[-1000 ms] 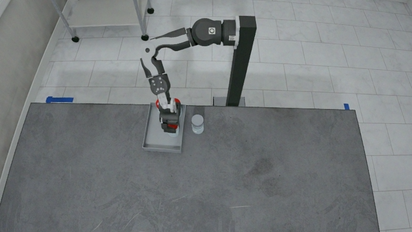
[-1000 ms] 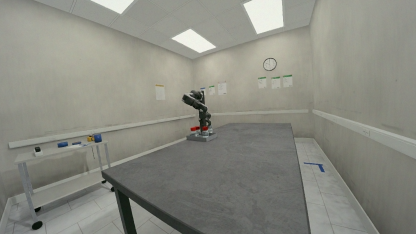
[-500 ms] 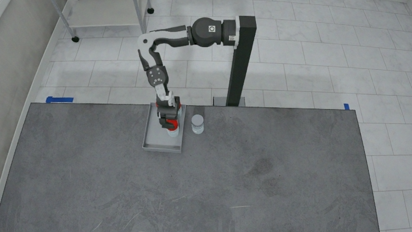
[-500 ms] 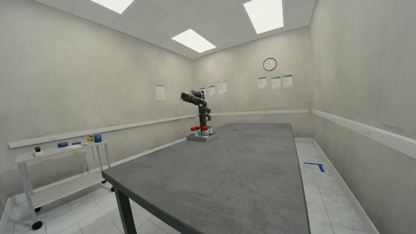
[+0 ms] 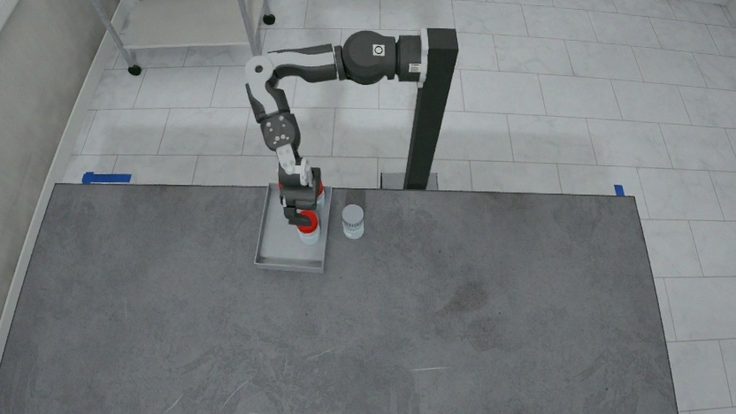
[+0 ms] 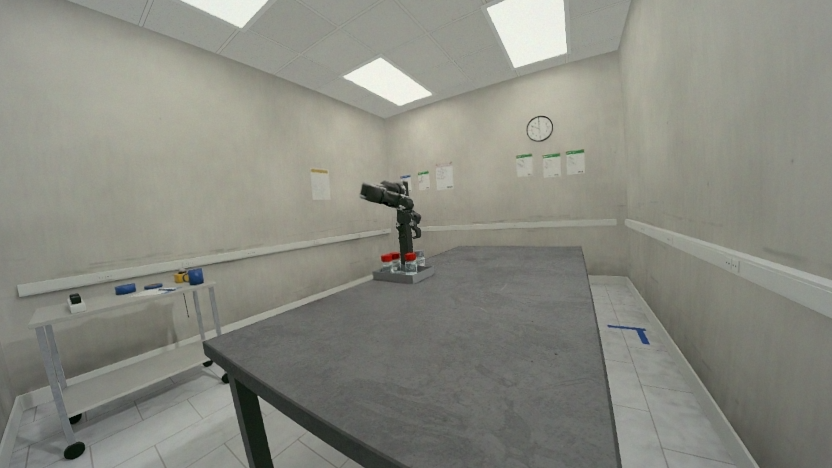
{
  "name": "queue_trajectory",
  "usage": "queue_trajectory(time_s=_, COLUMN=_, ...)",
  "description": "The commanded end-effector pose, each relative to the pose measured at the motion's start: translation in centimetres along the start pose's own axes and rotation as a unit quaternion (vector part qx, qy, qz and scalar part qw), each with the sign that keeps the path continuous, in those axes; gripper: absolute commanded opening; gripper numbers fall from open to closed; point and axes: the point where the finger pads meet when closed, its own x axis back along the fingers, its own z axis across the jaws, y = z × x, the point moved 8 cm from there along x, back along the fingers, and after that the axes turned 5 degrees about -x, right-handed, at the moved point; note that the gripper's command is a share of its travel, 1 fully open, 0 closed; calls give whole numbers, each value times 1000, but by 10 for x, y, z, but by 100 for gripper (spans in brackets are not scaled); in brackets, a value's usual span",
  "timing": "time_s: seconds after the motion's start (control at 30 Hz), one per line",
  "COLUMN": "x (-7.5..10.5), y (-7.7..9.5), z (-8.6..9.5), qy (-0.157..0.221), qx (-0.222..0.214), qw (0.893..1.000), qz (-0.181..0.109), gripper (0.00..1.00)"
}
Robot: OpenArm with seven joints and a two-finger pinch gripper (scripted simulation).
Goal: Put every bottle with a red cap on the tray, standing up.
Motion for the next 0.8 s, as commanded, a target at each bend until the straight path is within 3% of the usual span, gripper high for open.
queue_trajectory(time_s=0.0, x=2, y=1, z=0, qy=-2, qx=-3, qw=1000, qz=-2, gripper=52)
queue_trajectory(time_s=0.2, x=2, y=1, z=0, qy=-2, qx=-3, qw=1000, qz=-2, gripper=52)
queue_trajectory(time_s=0.53, x=53, y=44, z=-14, qy=0, qx=-1, qw=1000, qz=0, gripper=52)
queue_trajectory(time_s=0.77, x=53, y=44, z=-14, qy=0, qx=-1, qw=1000, qz=0, gripper=52)
